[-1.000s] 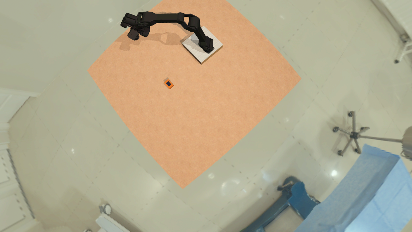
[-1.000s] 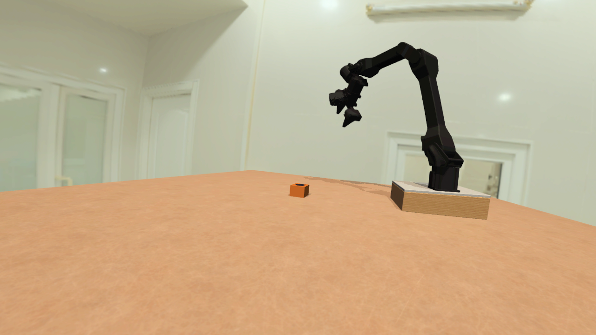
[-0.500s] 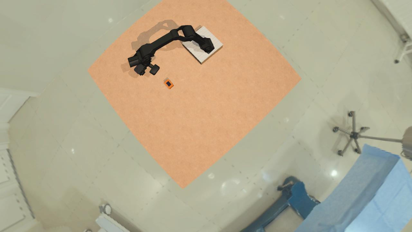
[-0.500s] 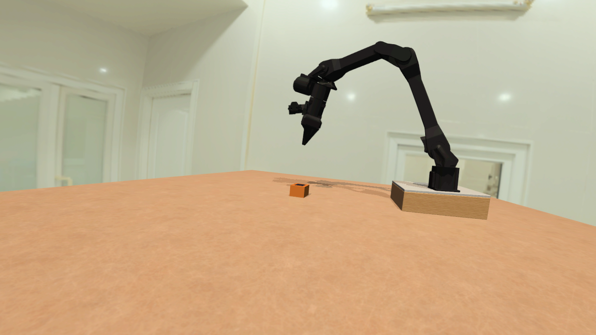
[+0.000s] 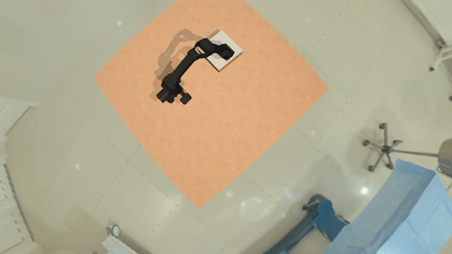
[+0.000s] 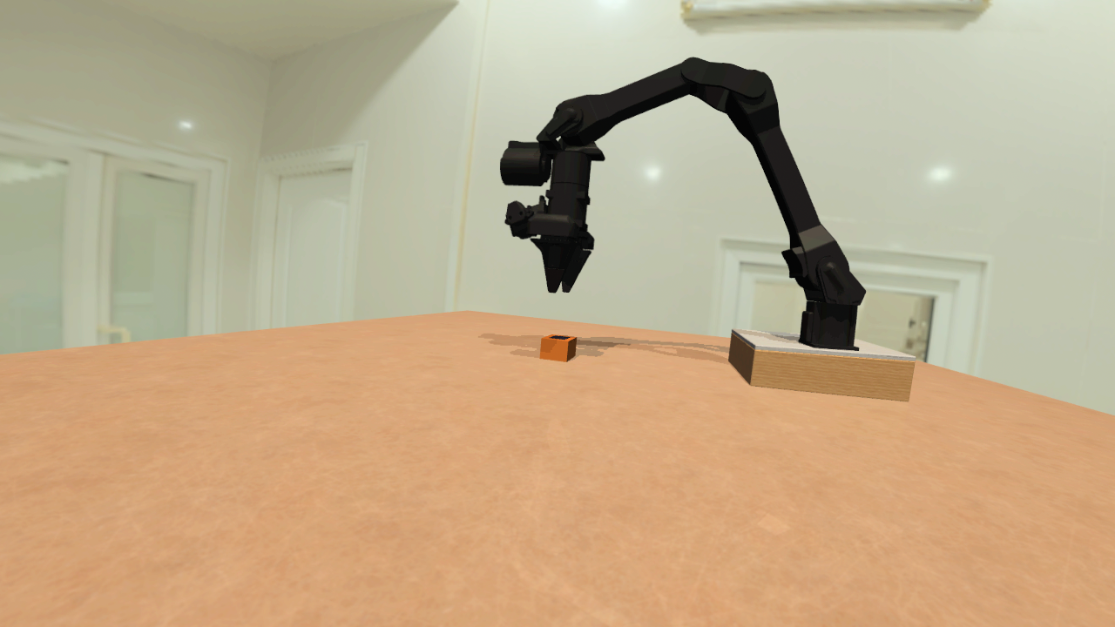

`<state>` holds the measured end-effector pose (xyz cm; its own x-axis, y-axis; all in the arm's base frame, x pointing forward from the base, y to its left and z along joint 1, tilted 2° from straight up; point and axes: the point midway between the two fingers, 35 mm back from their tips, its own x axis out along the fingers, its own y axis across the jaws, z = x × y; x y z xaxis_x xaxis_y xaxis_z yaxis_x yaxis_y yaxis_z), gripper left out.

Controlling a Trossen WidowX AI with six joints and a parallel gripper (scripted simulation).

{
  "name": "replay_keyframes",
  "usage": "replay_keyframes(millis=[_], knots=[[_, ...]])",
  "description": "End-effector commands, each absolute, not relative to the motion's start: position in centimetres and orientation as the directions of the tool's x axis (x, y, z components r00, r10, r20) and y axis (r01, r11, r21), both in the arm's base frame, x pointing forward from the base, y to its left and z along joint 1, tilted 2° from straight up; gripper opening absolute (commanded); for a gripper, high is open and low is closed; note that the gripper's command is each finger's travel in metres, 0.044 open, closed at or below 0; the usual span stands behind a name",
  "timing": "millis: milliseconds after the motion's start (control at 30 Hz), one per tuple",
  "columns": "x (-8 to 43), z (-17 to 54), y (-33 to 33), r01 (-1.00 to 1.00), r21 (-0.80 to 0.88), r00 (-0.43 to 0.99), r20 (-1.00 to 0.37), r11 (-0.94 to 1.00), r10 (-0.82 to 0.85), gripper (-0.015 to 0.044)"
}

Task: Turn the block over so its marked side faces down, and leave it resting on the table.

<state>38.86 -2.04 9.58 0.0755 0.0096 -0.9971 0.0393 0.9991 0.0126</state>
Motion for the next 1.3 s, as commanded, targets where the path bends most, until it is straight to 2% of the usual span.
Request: replay_keyframes(millis=[0,167,1267], knots=[[38.5,9.4,-2.4,0.062,0.018,0.062,-0.998,0.998,0.014,0.044],[38.7,5.9,-2.3,0.062,0.018,0.062,-0.998,0.998,0.014,0.044],[38.9,1.1,-2.4,0.062,0.018,0.062,-0.998,0.998,0.014,0.044]])
